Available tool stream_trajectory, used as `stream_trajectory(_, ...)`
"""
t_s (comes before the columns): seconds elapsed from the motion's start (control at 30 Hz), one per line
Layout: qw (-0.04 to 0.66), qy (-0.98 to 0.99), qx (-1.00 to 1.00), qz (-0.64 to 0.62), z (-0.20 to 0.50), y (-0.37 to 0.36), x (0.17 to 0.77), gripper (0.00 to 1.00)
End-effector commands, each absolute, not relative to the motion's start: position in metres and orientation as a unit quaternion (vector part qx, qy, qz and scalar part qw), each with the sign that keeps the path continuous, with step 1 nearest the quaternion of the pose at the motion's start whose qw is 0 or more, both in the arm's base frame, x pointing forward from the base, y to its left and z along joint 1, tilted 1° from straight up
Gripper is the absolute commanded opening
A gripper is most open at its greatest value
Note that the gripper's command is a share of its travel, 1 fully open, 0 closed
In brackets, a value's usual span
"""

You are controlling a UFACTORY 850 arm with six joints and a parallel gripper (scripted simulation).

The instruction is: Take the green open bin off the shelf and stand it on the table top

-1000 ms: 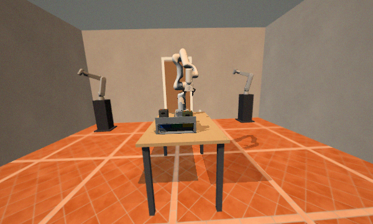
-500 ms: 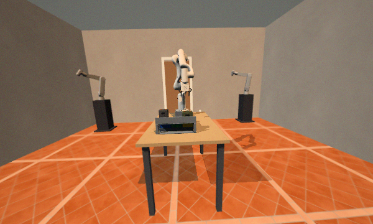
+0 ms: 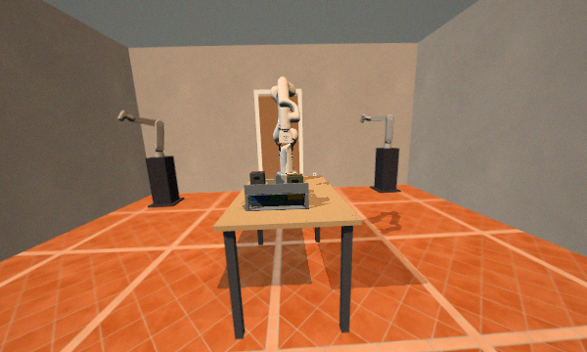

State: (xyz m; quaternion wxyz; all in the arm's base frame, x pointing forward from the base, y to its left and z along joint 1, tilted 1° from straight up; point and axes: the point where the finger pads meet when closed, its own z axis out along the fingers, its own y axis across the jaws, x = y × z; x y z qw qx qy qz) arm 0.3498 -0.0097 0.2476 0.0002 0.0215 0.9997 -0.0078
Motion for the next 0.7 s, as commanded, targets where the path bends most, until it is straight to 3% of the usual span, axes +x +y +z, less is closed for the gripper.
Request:
stream_trajectory(0.0,0.001,1.000,0.020,-0.006,0.248,-0.017,0.354,1.00)
stream_trajectory(0.2,0.001,1.000,0.020,-0.006,0.248,-0.017,0.354,1.00)
stream_trajectory(0.37,0.001,1.000,0.020,-0.006,0.249,-0.069,0.370,1.00)
stream_trajectory(0.67,0.001,1.000,0.020,-0.006,0.249,-0.069,0.370,1.00)
